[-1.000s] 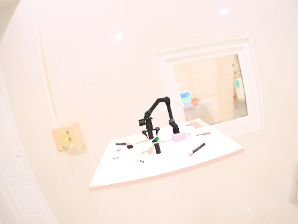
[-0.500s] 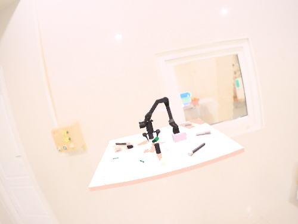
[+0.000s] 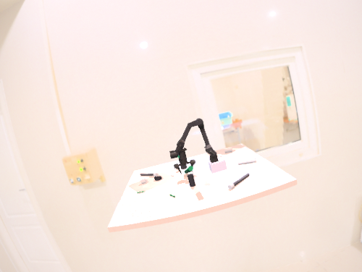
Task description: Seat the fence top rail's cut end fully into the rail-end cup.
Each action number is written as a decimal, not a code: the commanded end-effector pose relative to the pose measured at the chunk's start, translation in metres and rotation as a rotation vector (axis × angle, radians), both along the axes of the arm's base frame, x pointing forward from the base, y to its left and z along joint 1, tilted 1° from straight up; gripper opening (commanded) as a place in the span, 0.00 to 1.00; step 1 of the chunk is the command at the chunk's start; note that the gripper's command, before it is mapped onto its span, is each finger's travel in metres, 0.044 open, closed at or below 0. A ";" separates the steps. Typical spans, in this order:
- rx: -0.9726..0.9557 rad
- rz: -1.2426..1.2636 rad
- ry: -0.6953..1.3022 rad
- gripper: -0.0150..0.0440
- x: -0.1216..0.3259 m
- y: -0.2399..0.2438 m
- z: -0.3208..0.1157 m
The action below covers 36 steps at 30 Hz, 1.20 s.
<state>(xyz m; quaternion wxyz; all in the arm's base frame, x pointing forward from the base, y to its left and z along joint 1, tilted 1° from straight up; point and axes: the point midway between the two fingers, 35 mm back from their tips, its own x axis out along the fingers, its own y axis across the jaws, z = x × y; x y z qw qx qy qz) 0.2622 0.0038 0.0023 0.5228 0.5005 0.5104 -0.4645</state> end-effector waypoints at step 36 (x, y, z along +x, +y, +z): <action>-0.176 -0.012 0.004 0.25 -0.002 -0.024 0.032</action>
